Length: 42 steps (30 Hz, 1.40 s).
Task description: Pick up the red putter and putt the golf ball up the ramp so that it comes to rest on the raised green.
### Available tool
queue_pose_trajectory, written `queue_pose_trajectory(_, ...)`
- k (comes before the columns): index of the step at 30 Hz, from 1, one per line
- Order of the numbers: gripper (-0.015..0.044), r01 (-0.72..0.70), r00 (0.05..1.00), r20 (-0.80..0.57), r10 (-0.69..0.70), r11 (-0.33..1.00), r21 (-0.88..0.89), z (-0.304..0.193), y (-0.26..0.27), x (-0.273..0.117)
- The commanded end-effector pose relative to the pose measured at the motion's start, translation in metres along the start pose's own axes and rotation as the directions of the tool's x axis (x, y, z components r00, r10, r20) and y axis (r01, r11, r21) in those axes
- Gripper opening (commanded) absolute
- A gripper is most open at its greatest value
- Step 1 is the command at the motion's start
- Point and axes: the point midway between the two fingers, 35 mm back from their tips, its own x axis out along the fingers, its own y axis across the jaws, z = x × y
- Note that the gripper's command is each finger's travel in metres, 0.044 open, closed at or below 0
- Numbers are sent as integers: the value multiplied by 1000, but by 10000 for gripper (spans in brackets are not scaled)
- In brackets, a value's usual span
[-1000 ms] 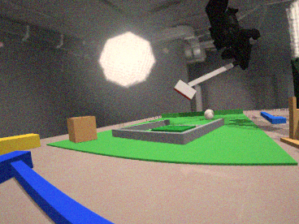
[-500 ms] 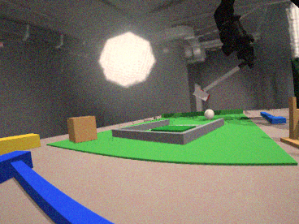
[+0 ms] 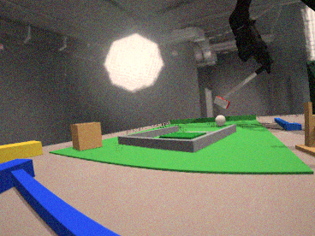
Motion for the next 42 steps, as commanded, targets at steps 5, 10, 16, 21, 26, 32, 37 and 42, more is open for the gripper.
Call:
queue_pose_trajectory(5,0,-5,1000,-1,5,1000,10,8,0,31)
queue_pose_trajectory(10,0,-5,1000,-1,5,1000,10,8,0,34)
queue_pose_trajectory(16,0,-5,1000,0,5,1000,10,11,0,42)
queue_pose_trajectory(21,0,-5,1000,0,5,1000,10,13,0,49)
queue_pose_trajectory(26,0,-5,1000,0,5,1000,10,15,0,57)
queue_pose_trajectory(32,0,-6,1000,0,6,1000,9,16,0,63)
queue_pose_trajectory(37,0,-3,1000,-9,4,1000,3,15,0,60)
queue_pose_trajectory(42,0,-3,1000,-9,4,1000,3,15,0,60)
